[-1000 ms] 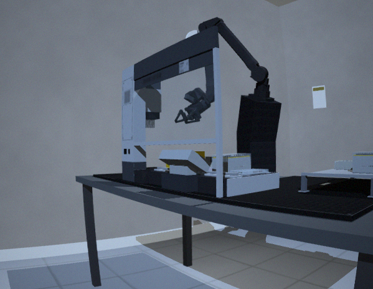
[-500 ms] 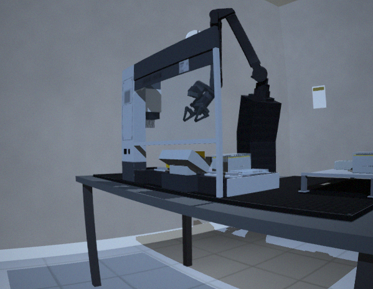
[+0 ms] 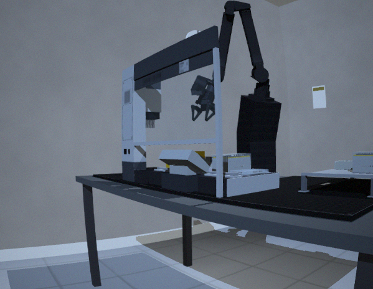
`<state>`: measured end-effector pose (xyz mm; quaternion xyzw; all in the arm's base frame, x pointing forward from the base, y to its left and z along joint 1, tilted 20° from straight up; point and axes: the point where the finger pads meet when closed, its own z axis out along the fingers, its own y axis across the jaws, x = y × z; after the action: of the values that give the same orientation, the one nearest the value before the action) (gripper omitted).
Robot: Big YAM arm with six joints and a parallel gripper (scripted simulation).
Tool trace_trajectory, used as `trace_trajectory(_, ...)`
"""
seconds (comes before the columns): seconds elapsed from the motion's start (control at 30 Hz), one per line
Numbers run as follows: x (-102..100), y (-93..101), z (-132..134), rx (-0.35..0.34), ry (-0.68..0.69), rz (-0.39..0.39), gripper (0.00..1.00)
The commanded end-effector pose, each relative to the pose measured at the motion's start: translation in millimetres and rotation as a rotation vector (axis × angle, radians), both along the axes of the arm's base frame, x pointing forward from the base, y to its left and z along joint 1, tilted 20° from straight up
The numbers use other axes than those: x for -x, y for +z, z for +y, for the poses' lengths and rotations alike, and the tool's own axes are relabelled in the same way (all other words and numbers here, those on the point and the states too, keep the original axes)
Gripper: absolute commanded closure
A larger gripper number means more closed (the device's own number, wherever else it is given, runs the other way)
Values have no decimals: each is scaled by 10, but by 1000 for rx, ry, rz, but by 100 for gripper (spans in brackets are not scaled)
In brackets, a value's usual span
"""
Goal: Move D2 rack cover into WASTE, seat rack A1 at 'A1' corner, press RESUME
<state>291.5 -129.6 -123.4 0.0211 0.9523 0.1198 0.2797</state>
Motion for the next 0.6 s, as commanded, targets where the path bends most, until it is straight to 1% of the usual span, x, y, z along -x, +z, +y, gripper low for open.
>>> trace_trajectory(0.0,-43,50,49,-21,-11,34,0)
trace_trajectory(0.1,25,80,227,-33,5,99,0)
trace_trajectory(0.2,1,132,340,-34,20,148,0)
trace_trajectory(0.27,-55,180,397,-32,30,174,0)
trace_trajectory(0.47,-16,266,697,-47,62,287,0)
trace_trajectory(0.53,-16,266,697,-47,62,287,0)
trace_trajectory(0.57,28,233,763,-56,68,322,0)
